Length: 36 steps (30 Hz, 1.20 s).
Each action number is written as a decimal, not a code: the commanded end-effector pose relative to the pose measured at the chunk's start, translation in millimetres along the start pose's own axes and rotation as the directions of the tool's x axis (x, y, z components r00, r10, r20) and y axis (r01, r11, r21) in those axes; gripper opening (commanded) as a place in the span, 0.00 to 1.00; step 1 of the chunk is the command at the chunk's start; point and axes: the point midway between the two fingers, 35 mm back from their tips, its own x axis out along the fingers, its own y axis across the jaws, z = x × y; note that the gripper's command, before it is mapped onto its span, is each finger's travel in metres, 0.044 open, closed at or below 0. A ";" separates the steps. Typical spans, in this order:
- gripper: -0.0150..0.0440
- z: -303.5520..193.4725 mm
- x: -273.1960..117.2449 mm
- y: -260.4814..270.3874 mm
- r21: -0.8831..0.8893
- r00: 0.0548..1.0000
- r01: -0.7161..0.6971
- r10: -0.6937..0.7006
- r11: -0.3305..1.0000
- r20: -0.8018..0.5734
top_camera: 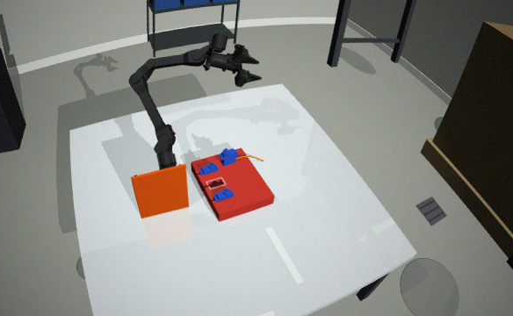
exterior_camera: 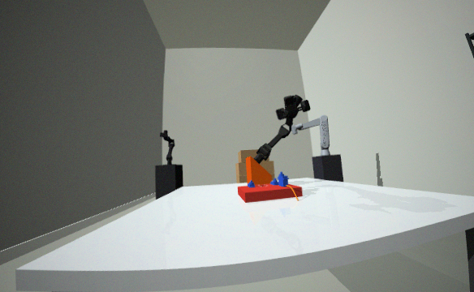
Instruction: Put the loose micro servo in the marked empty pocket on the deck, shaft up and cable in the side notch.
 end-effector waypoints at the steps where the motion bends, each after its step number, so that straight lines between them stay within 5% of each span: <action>1: 1.00 -13.9 10.9 -10.5 0.114 0.997 0.036 -0.029 0.993 -0.066; 17: 1.00 -66.1 36.9 -45.6 0.500 0.948 0.262 -0.122 0.825 -0.295; 36: 1.00 -129.4 50.4 -86.5 0.728 0.814 0.579 -0.207 0.366 -0.544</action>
